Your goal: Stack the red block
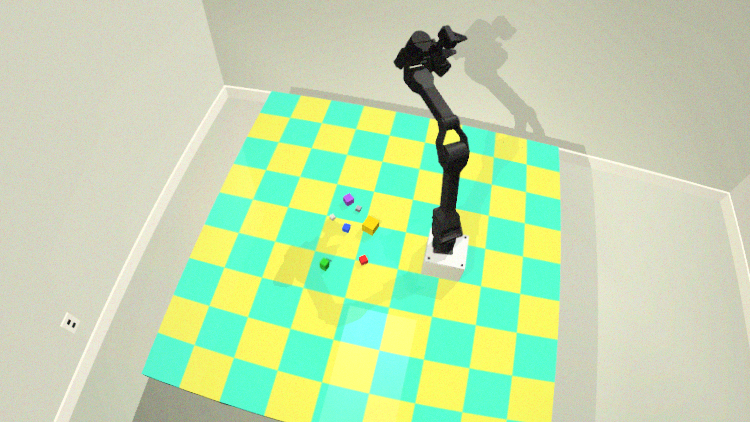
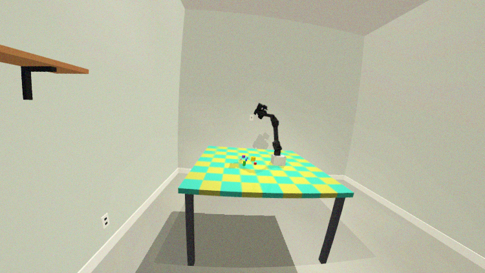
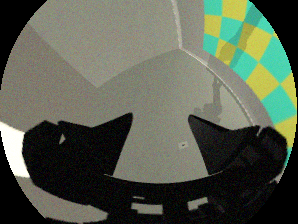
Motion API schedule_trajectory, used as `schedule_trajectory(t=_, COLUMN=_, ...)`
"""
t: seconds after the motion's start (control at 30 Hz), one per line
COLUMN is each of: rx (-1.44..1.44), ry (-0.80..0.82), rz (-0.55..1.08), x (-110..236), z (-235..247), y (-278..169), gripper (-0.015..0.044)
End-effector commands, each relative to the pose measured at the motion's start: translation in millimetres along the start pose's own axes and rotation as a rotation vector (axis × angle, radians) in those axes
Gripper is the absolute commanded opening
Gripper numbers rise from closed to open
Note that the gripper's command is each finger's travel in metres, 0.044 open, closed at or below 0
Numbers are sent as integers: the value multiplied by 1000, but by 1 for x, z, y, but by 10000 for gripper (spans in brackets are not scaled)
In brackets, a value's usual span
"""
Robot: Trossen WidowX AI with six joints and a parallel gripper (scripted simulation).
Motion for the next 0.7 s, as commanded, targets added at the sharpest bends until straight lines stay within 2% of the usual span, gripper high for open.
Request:
schedule_trajectory(t=0.0, rx=8, ry=1, rz=8, x=0, z=-1, y=-1, gripper=426)
schedule_trajectory(t=0.07, rx=69, ry=7, rz=76, x=1, z=-5, y=-5, gripper=440)
schedule_trajectory(t=0.13, rx=217, ry=-4, rz=179, x=18, z=-20, y=-9, gripper=440)
schedule_trajectory(t=0.4, rx=799, ry=13, rz=614, x=102, z=-81, y=-9, gripper=440)
schedule_trajectory(t=0.67, rx=1323, ry=152, rz=1085, x=189, z=-136, y=24, gripper=440)
Point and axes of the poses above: the point midway between the two fingers, 35 mm back from their tips, its own x axis back along the fingers, its own z axis across the jaws, y = z × x, the point moved 10 cm from there along x, back along the fingers, and after that the axes turned 4 degrees about x, right-handed, at the moved point
